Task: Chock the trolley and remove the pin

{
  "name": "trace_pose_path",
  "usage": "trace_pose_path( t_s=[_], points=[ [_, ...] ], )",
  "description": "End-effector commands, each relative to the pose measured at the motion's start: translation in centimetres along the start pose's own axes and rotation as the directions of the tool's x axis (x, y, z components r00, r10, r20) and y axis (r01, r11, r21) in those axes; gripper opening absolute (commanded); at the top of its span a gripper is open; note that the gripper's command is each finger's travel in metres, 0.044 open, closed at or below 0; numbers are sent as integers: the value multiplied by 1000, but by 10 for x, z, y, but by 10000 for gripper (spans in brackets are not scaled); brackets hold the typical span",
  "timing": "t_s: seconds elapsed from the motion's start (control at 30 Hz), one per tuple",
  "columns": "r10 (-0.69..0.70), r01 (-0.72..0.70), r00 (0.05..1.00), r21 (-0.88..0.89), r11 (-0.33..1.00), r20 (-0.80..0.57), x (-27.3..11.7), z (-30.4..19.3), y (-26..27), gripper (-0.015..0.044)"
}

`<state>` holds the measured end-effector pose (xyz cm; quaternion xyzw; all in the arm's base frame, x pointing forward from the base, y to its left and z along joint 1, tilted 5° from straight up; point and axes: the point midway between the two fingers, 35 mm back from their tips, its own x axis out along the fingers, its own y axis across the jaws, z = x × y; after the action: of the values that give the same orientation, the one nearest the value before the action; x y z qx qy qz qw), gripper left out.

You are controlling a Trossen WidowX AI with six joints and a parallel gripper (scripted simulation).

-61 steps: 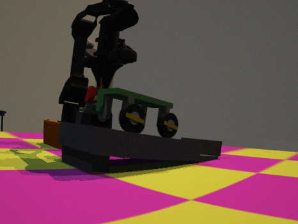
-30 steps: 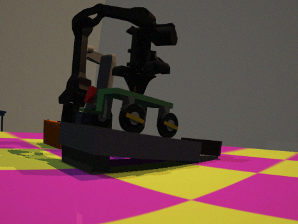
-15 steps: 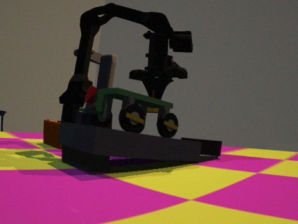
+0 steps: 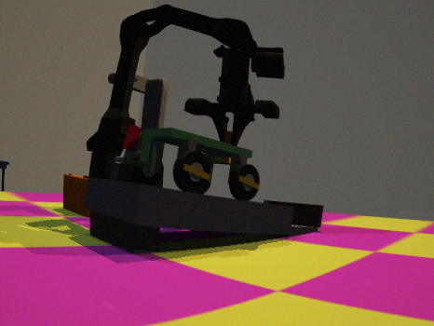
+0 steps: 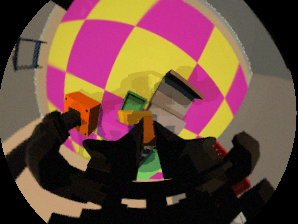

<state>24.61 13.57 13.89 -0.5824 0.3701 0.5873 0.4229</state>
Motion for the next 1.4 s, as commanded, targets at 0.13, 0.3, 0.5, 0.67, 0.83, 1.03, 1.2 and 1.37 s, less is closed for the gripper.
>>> trace_pose_path(
  t_s=[0.13, 0.3, 0.5, 0.67, 0.83, 1.03, 1.2, 1.37],
  points=[
    [6, -11, 1000, -275, 961, -19, -1, 2, -2, 0],
    [10, -23, 999, -442, 897, -31, -1, 2, -2, 0],
    [15, -40, 999, -623, 781, -45, -1, 3, -3, 0],
    [19, -55, 998, -752, 657, -57, -1, 3, -3, 0],
    [23, -70, 997, -853, 517, -68, -1, 4, -3, 0],
    [23, -72, 997, -865, 496, -70, -2, 4, -3, 0],
    [21, -76, 997, -893, 444, -74, 2, -1, -15, 0],
    [19, -77, 997, -898, 433, -76, 4, -5, -26, 0]
  ],
)
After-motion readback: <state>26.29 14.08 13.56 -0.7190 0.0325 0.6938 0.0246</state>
